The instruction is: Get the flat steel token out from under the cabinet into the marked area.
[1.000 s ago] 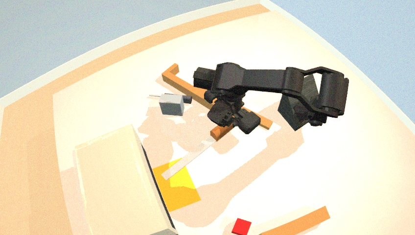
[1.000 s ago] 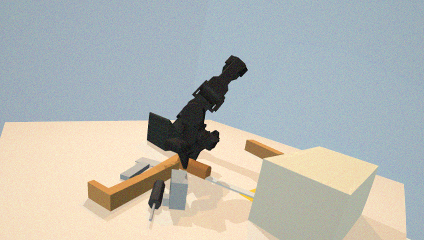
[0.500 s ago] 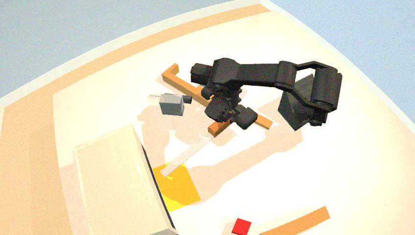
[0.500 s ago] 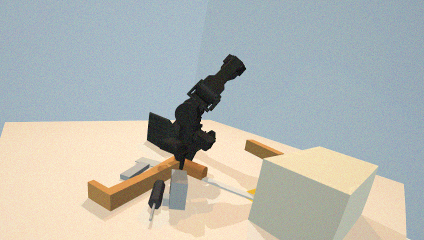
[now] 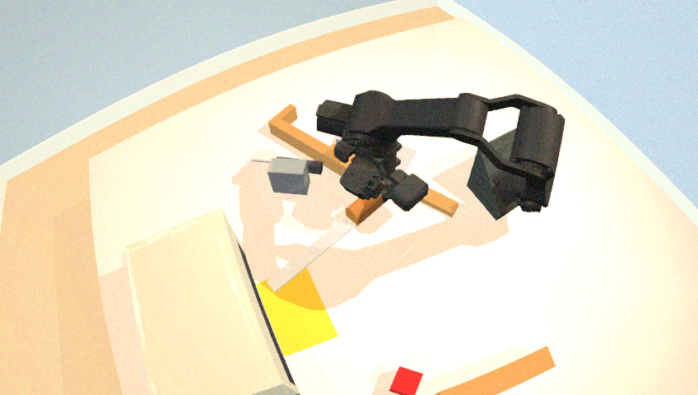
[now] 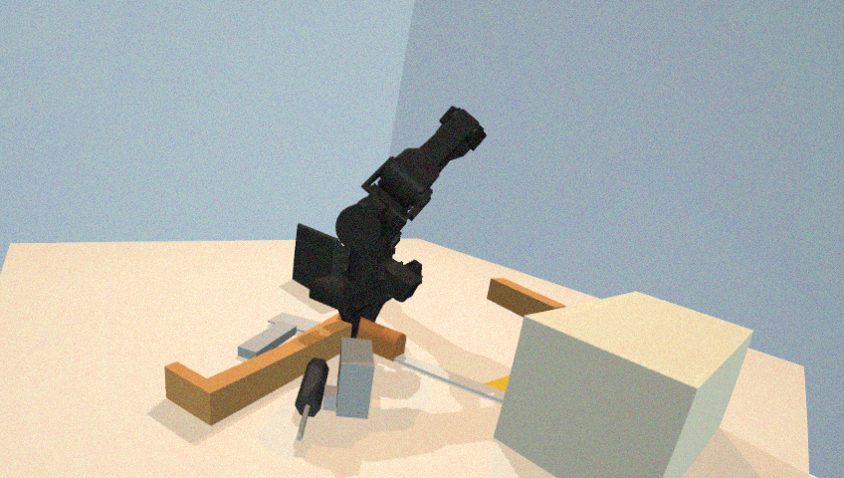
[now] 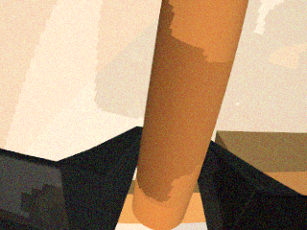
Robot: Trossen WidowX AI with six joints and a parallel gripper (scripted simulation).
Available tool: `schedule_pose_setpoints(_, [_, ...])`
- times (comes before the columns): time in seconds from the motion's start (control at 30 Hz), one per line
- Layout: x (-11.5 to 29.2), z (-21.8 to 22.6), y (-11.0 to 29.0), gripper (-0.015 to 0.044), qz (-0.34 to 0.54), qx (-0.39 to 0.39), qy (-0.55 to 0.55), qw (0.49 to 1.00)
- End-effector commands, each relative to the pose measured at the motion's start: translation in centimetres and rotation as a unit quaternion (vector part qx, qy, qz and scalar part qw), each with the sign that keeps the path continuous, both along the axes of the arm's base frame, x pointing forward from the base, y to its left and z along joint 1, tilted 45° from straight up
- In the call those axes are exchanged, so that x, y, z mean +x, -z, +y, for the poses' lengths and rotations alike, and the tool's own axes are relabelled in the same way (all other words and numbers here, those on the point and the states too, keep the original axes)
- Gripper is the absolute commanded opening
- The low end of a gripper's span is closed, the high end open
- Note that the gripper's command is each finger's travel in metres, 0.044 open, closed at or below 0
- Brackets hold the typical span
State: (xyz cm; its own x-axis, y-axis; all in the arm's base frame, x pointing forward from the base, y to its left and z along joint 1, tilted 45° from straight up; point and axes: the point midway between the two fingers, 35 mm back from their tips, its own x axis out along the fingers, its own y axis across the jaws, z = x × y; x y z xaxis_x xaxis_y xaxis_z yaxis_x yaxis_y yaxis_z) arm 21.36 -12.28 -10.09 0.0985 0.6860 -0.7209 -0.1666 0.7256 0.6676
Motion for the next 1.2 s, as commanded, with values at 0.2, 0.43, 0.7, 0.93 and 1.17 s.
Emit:
schedule_pose_setpoints(0.2, [-0.1,-1.1,0.7,0.0,-0.002,-0.004,0.0,1.0])
schedule_pose_setpoints(0.43, [-0.1,-1.6,1.3,0.0,-0.002,-0.004,0.0,1.0])
schedule_pose_setpoints(0.7, [-0.2,-1.7,1.5,0.0053,-0.002,-0.001,-0.002,1.0])
schedule_pose_setpoints(0.93, [-0.2,-1.7,1.5,0.02,-0.002,-0.001,-0.001,1.0])
schedule_pose_setpoints(1.17, [-0.2,-1.6,1.6,0.027,-0.004,-0.005,-0.001,1.0])
